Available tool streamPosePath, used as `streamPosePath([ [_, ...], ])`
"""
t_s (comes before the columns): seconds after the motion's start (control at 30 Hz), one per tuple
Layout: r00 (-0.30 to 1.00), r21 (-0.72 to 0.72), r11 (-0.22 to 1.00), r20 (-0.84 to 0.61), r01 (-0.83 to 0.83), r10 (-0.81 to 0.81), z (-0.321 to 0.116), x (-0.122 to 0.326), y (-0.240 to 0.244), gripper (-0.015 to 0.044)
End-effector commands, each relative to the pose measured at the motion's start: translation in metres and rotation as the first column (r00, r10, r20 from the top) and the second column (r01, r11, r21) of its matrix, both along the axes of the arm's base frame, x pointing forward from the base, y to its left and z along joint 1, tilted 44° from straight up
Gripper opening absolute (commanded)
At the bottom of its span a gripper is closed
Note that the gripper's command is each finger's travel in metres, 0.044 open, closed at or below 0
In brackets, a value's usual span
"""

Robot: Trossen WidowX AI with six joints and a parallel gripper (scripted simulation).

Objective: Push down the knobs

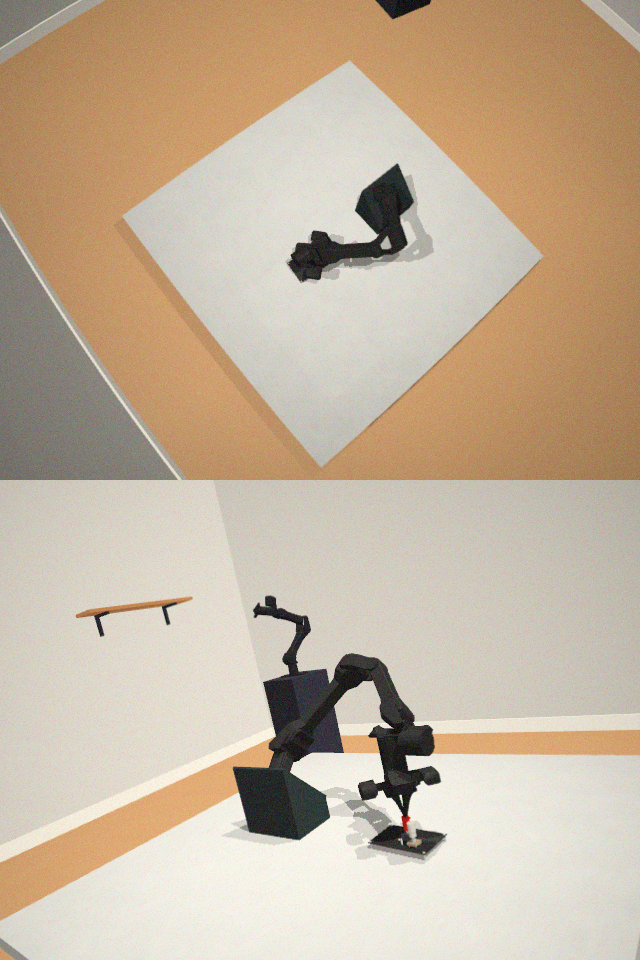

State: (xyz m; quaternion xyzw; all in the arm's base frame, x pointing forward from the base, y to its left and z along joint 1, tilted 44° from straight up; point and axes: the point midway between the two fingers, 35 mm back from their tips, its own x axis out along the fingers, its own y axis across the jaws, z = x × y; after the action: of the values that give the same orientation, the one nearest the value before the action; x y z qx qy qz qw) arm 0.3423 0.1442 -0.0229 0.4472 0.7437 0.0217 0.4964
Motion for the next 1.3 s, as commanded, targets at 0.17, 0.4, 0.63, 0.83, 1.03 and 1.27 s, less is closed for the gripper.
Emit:
streamPosePath([
  [0.17, 1.000, 0.001, 1.000, 0.001, -0.025, 0.025, -0.0095, -0.0019, 0.0111, 0.0000],
  [0.4, 1.000, 0.001, 1.000, 0.001, -0.025, 0.025, -0.0098, -0.0020, 0.0114, 0.0000],
  [0.63, 1.000, 0.001, 1.000, 0.001, -0.025, 0.025, -0.0100, -0.0020, 0.0116, 0.0000],
  [0.83, 1.000, 0.001, 1.000, 0.001, -0.025, 0.025, -0.0100, -0.0020, 0.0116, 0.0000],
  [1.03, 1.000, 0.001, 1.000, 0.001, -0.025, 0.025, -0.0103, -0.0020, 0.0119, 0.0000],
  [1.27, 1.000, 0.000, 1.000, 0.001, -0.025, 0.025, -0.0046, -0.0007, 0.0063, 0.0000],
])
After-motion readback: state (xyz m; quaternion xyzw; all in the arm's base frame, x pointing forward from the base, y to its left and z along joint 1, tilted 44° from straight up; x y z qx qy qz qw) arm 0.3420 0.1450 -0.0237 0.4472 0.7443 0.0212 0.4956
